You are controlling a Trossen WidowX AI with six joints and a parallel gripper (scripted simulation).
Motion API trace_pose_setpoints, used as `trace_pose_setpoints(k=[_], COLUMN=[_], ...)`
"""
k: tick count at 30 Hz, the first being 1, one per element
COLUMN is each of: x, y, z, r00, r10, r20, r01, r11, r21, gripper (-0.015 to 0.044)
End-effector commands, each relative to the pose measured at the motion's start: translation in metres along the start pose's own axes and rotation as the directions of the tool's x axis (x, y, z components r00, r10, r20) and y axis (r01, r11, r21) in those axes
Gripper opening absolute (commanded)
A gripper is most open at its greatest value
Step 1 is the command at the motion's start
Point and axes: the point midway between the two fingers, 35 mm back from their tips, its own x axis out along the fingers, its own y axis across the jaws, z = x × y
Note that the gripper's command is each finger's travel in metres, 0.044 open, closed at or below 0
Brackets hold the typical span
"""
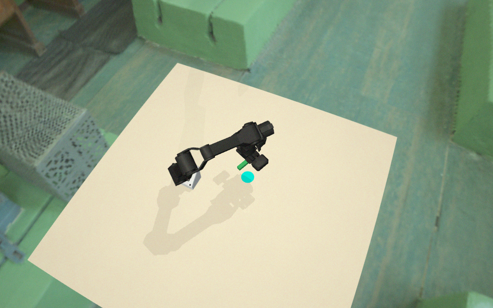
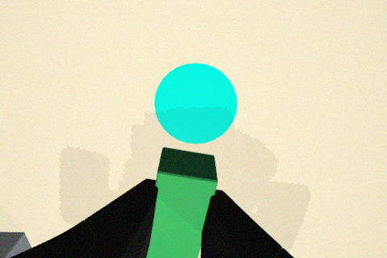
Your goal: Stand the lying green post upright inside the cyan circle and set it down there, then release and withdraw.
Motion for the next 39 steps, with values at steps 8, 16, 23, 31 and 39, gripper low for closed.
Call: trace_pose_setpoints(k=[8,16,23,31,39], x=[0.008,0.012,0.016,0.019,0.022], y=[0.002,0.003,0.003,0.004,0.004], z=[0.0,0.0,0.0,0.001,0.002], r00=[0.996,0.989,0.98,0.967,0.95], r10=[0.058,0.092,0.119,0.147,0.171], r20=[0.063,0.112,0.157,0.209,0.262], r01=[-0.059,-0.094,-0.123,-0.152,-0.179], r11=[0.998,0.996,0.992,0.988,0.984], r21=[0.006,0.01,0.011,0.01,0.007], gripper=[0.0023,0.0023,0.0023,0.0023,0.0023])
